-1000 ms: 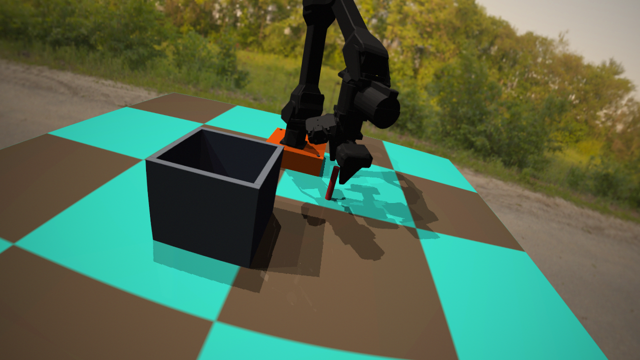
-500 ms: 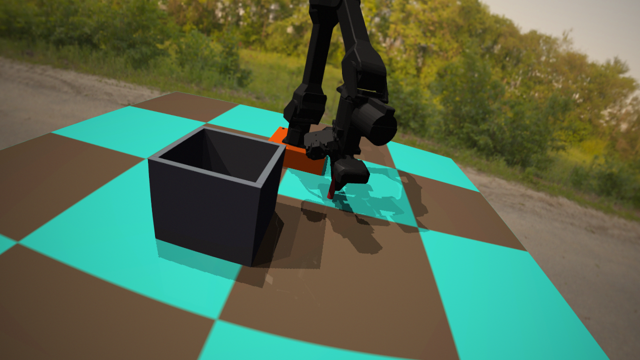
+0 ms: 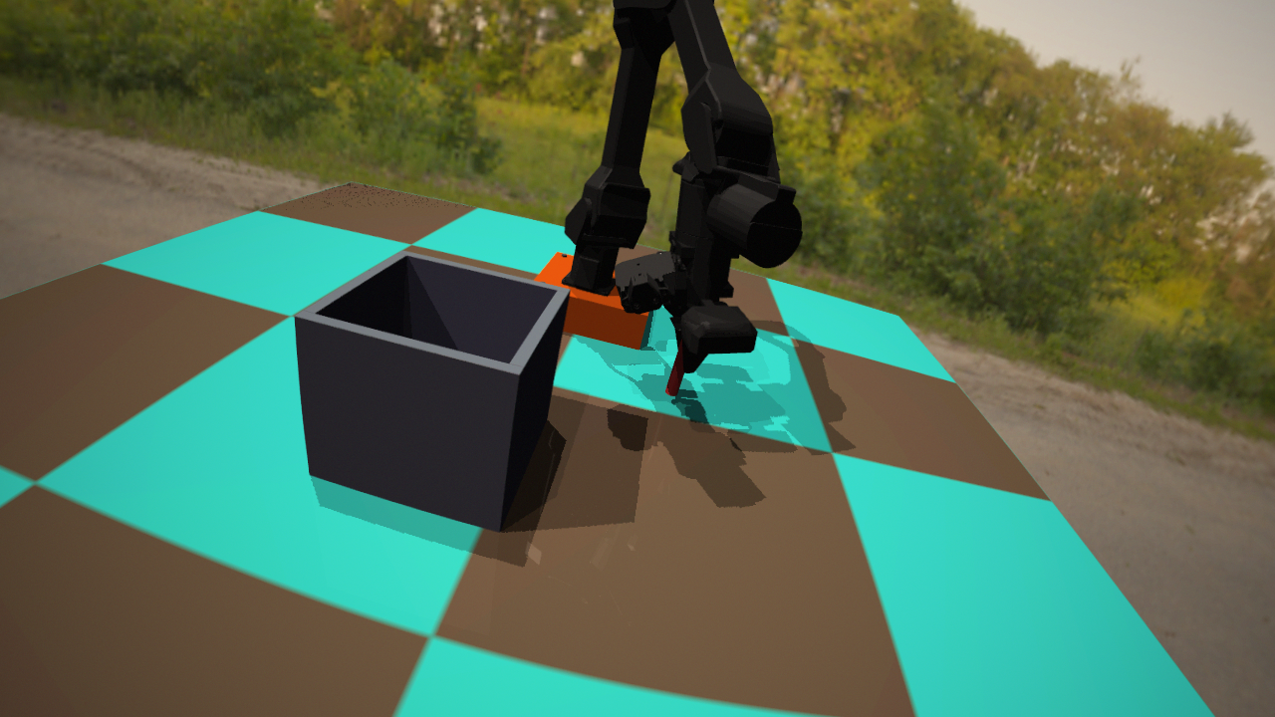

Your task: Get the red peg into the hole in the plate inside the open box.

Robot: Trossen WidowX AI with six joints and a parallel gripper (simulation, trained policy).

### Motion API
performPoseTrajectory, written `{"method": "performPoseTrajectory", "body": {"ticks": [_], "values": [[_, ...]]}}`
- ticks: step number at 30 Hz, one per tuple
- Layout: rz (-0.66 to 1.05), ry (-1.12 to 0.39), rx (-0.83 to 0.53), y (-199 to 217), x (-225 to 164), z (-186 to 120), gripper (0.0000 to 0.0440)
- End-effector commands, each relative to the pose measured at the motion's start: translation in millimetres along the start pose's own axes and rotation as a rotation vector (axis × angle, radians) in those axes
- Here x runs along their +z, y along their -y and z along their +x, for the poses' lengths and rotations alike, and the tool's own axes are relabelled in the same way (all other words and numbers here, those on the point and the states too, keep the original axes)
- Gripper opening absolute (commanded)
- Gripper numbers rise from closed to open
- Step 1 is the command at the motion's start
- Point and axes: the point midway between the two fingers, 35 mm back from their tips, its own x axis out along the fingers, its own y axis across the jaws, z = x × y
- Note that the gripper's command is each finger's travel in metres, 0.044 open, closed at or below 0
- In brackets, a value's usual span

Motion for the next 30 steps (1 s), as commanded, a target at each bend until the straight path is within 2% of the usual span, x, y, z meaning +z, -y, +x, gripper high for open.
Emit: {"method": "performPoseTrajectory", "body": {"ticks": [1, 15, 30], "values": [[0.008, -0.026, 0.034, -5.9, -4.1, -10.6, 0.0], [-0.021, -0.061, 0.193, -30.9, -6.7, -69.8, 0.0], [-0.027, 0.038, 0.333, -46.0, 30.4, -141.3, 0.0]]}}
